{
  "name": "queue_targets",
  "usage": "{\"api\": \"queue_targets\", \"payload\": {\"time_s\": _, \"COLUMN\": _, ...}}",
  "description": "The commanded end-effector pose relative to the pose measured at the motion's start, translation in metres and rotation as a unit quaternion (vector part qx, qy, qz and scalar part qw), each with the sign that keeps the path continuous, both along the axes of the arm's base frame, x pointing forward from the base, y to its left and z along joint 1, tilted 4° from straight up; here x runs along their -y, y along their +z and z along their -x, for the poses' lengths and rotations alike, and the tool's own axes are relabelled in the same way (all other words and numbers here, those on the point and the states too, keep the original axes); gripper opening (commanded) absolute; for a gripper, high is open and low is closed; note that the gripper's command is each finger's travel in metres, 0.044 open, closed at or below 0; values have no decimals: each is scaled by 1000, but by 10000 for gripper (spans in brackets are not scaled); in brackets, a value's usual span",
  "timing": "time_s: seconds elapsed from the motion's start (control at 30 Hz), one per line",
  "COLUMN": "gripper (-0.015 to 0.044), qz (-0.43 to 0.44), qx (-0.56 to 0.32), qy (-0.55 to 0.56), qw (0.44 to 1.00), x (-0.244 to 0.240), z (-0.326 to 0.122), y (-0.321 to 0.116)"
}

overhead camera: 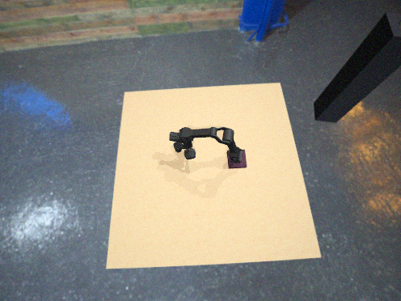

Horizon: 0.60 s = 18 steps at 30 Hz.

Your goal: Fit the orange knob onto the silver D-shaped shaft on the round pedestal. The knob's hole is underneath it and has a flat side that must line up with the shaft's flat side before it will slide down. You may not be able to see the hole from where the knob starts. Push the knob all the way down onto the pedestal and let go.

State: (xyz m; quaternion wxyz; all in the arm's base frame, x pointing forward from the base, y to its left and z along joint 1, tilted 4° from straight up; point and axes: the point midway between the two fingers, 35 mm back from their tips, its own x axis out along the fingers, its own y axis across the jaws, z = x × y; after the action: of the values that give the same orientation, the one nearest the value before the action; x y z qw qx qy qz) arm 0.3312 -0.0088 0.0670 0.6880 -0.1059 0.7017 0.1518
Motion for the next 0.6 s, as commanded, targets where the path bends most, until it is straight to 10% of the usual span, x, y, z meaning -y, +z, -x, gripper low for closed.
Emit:
{"api": "queue_targets", "payload": {"time_s": 0.0, "gripper": 0, "qz": 2, "qx": 3, "qy": 3, "qw": 1000, "x": 1, "z": -3, "y": 3}}
{"api": "queue_targets", "payload": {"time_s": 0.57, "gripper": 0, "qz": 2, "qx": 3, "qy": 3, "qw": 1000, "x": 1, "z": 1, "y": 3}}
